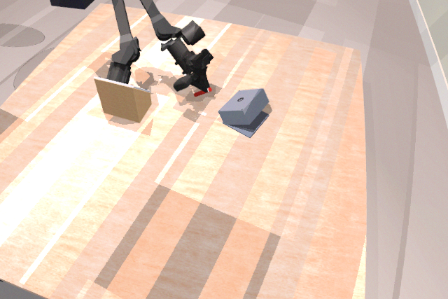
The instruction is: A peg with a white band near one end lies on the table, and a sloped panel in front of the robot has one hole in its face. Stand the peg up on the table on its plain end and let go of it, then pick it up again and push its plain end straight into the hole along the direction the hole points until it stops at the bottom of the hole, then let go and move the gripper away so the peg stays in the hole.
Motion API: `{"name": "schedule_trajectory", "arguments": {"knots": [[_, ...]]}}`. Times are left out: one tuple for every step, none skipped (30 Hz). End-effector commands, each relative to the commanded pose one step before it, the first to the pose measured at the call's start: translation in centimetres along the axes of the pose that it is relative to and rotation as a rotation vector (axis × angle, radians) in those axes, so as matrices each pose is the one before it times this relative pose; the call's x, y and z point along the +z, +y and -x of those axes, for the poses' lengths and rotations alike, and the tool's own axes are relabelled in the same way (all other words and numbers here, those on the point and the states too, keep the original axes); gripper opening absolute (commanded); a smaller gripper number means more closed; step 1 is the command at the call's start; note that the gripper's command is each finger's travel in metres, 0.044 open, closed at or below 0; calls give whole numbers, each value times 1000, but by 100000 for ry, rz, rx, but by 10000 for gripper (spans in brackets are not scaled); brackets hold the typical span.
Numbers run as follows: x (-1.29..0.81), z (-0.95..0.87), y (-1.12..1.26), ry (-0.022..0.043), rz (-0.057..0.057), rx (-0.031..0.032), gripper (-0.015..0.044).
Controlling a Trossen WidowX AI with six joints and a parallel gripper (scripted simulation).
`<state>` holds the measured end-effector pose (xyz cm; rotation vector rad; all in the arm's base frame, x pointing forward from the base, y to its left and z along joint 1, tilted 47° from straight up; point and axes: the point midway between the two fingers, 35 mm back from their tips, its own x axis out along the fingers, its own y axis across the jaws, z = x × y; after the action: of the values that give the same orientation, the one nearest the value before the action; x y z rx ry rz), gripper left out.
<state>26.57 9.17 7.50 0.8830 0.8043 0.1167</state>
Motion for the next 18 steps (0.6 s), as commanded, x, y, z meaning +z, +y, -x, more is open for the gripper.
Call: {"name": "schedule_trajectory", "arguments": {"knots": [[-203,272,-79,-3124,-502,98,49],[-32,60,0,-867,-9,0,49],[-32,60,0,-866,-9,0,49],[-32,60,0,-866,-10,0,49],[-32,60,0,-866,-10,0,49],[-32,60,0,-866,-10,0,49],[-32,60,0,-866,-10,0,49],[-32,60,0,-866,-10,0,49],[-32,60,0,-866,-10,0,49],[-32,60,0,-866,-10,0,49],[-32,60,0,-866,-10,0,49],[-32,60,0,-866,-10,0,49],[-32,60,0,-866,-11,0,49],[-32,60,0,-866,-11,0,49],[-33,60,0,-866,-11,0,49],[-33,60,0,-866,-11,-1,49],[-33,60,0,-866,-11,-1,49],[-33,60,0,-866,-11,-1,49]]}}
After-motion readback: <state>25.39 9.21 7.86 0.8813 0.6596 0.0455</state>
